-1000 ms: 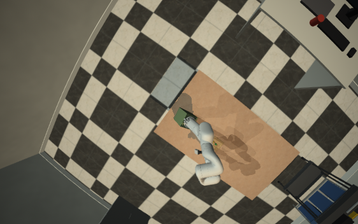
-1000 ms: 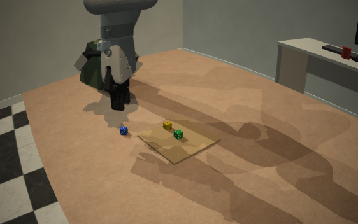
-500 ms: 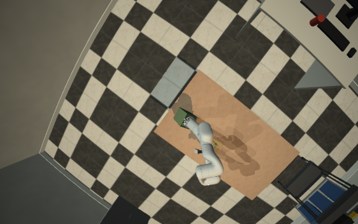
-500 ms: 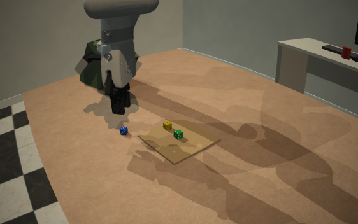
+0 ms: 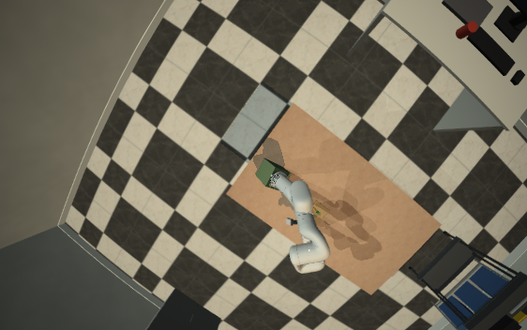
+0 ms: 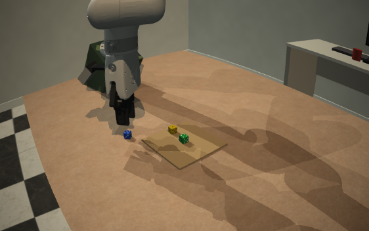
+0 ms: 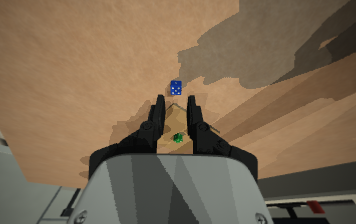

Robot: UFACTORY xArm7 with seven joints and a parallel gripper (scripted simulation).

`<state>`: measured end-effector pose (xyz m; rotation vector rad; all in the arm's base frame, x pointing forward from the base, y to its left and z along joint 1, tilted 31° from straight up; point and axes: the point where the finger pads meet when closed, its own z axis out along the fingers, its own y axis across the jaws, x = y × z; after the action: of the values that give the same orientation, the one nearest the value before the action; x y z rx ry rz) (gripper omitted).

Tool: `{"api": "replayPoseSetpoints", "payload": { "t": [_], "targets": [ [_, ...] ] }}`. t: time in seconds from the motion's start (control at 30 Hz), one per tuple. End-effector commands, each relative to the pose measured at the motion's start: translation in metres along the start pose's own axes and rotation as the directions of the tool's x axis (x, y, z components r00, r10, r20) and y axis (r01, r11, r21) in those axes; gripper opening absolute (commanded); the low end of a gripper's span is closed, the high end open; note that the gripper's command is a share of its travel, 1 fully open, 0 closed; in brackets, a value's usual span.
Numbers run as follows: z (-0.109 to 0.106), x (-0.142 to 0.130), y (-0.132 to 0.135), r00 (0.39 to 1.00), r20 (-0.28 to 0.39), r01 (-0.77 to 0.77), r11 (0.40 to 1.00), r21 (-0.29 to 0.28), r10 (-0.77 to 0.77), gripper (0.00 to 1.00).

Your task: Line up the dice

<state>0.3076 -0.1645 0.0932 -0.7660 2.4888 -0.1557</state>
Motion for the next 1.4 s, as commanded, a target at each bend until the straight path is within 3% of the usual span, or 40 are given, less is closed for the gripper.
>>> {"api": "replayPoseSetpoints", "payload": {
  "t": [0.0, 0.47, 1.37],
  "targets": [
    [0.007, 0.000, -0.001, 1.000, 0.001, -0.001, 1.000, -0.003, 0.001, 0.31],
    [0.021, 0.000, -0.001, 1.000, 0.001, -0.001, 1.000, -0.003, 0.001, 0.31],
    [0.023, 0.000, -0.001, 1.000, 0.001, -0.001, 1.000, -0.003, 0.001, 0.31]
  ]
}}
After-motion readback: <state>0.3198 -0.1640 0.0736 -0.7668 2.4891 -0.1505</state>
